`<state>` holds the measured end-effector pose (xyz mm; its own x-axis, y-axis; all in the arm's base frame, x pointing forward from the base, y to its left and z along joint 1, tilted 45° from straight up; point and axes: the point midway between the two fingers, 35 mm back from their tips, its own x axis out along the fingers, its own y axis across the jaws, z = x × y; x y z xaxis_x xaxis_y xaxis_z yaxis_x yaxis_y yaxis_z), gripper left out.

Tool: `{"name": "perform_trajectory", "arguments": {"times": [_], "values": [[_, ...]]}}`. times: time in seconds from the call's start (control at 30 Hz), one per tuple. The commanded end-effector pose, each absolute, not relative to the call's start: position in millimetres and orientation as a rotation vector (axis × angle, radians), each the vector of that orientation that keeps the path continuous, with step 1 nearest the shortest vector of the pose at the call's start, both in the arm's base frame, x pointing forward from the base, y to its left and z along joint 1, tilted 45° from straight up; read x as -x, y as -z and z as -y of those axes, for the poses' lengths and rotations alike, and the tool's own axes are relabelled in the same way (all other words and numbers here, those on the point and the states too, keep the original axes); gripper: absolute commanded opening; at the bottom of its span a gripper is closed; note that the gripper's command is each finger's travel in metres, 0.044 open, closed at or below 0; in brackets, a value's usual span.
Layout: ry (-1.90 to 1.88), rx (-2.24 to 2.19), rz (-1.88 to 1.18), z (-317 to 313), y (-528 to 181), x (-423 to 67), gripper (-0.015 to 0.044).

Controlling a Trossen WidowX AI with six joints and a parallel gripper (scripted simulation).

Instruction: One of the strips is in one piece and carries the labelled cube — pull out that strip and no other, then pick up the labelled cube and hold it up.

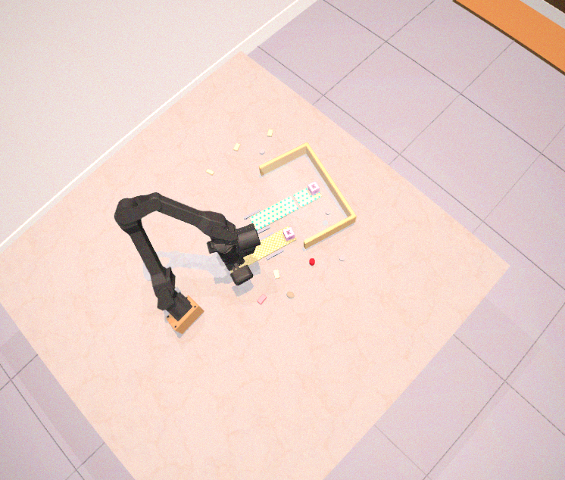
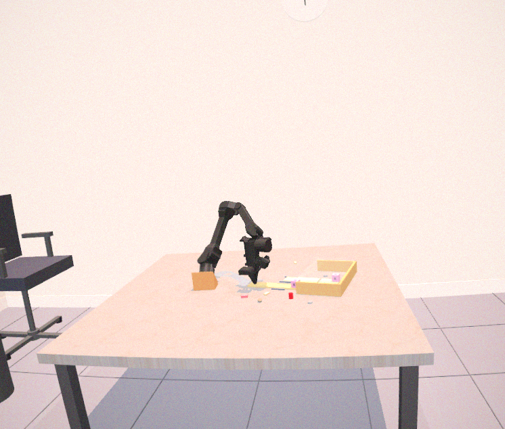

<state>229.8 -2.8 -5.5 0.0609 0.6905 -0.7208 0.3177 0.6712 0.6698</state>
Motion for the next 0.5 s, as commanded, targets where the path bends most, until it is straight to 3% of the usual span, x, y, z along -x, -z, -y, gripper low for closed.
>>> {"name": "perform_trajectory", "arguments": {"times": [0.0, 0.47], "values": [[-0.346, -0.873, -1.564, -3.0, 8.0, -215.9, 0.0000], [-0.345, -0.874, -1.565, -7.4, 4.7, -199.8, 0.0000]]}}
